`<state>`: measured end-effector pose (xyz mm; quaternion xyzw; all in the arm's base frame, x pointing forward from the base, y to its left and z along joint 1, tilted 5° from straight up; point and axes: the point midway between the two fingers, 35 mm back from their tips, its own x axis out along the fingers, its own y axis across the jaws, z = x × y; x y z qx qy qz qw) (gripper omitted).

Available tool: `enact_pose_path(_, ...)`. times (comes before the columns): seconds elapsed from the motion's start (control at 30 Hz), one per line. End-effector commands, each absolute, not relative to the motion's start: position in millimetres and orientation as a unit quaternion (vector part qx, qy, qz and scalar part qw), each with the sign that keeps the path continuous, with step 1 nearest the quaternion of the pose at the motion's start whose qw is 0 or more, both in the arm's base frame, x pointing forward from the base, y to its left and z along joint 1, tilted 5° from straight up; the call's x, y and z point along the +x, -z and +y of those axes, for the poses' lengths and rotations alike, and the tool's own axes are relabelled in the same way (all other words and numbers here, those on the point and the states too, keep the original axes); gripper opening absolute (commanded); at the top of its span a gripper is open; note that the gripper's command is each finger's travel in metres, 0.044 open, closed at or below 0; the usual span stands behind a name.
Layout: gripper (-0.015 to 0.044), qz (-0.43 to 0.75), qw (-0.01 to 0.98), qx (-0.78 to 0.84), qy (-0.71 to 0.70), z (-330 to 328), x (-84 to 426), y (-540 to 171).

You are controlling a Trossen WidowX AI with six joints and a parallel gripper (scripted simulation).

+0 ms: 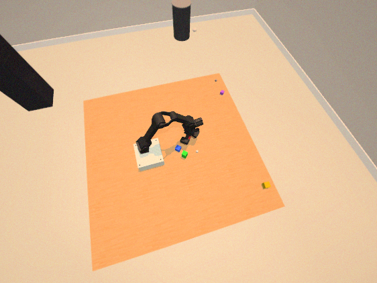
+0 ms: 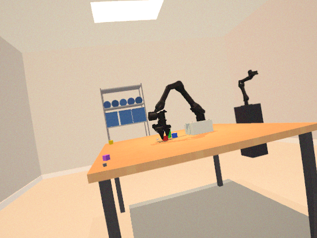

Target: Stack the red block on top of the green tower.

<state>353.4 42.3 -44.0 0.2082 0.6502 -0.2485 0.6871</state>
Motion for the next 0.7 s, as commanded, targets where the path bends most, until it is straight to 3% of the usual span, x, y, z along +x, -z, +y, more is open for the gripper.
enact_pose_path(0.0,0.044,0.653,0.686,0.204,0.249,41.0,350.9,51.5)
enact_pose_path(0.53,0.044,0.653,0.686,0.204,0.249,41.0,350.9,50.9)
enact_pose_path(0.67,0.0335,0.653,0.686,0.204,0.249,41.0,350.9,50.9)
